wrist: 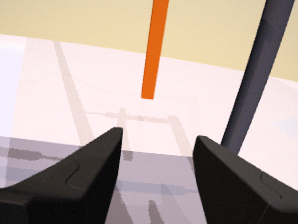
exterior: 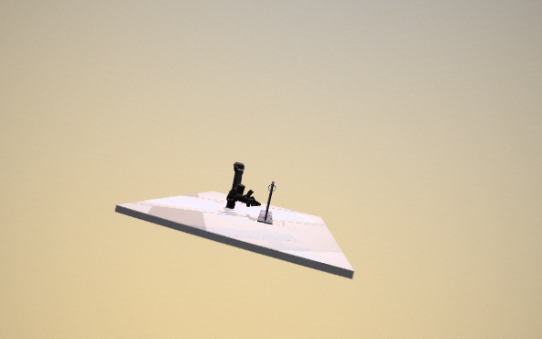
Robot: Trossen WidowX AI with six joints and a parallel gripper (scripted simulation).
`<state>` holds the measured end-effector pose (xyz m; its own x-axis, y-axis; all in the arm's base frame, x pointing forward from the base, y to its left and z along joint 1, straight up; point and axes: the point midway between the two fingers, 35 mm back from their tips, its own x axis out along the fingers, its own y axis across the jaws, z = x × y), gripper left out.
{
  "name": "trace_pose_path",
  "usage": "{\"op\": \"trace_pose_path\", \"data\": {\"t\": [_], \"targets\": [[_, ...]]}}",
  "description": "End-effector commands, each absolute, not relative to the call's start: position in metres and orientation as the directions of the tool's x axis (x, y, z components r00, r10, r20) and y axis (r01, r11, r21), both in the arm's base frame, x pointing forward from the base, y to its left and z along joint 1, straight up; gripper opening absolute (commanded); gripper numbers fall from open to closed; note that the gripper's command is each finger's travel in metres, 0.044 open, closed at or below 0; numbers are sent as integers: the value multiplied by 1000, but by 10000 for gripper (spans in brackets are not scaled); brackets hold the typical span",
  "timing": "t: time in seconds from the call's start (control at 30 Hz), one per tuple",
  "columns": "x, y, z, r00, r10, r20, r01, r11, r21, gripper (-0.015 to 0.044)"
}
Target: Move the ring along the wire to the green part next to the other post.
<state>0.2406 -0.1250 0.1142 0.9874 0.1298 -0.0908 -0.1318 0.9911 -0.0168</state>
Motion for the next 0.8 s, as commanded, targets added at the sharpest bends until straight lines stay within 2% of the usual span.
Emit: {"op": "trace_pose_path", "data": {"t": [0.0, 0.77], "targets": [[254, -120, 130, 989, 128, -80, -129, 991, -14, 160], [281, -120, 131, 988, 128, -81, -130, 991, -15, 160]]}}
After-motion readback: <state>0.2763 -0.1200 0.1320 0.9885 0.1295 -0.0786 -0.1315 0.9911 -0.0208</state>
